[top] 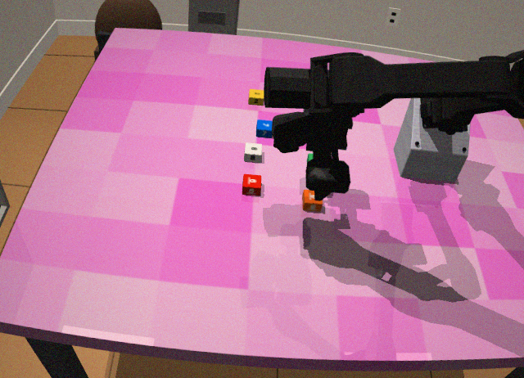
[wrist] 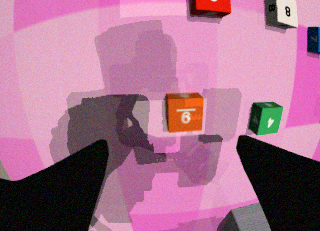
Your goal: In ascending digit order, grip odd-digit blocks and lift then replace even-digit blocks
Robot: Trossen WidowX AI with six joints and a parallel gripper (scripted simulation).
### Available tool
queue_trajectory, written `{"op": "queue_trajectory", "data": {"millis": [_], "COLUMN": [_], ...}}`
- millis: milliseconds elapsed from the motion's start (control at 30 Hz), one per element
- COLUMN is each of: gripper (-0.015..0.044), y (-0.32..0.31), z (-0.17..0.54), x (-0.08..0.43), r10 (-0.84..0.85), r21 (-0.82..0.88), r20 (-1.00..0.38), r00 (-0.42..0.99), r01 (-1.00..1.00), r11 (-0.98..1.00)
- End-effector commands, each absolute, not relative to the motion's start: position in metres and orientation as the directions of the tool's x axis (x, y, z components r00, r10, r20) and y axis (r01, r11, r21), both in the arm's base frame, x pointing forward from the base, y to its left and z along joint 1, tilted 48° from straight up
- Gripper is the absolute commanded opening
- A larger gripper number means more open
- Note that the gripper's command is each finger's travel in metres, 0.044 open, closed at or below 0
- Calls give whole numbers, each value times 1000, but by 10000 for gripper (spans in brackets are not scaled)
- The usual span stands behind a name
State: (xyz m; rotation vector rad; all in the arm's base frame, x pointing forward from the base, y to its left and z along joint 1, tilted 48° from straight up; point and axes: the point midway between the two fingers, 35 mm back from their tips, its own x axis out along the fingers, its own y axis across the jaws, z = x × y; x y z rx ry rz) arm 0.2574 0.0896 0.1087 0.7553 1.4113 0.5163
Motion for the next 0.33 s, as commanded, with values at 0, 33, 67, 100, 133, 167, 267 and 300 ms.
{"op": "queue_trajectory", "data": {"millis": [0, 33, 67, 100, 133, 167, 267, 300], "gripper": [400, 400, 400, 400, 400, 400, 400, 400], "y": [76, 75, 75, 75, 75, 75, 75, 75], "z": [167, 170, 170, 170, 170, 170, 170, 170], "x": [257, 256, 256, 256, 256, 256, 256, 256], "r10": [728, 728, 728, 728, 728, 728, 728, 728], "r21": [739, 739, 739, 739, 739, 739, 739, 739], "r20": [-674, -674, -674, -674, -674, -674, -674, -674], "r00": [128, 128, 128, 128, 128, 128, 128, 128], "r01": [96, 96, 96, 96, 96, 96, 96, 96], "r11": [667, 667, 667, 667, 667, 667, 667, 667]}}
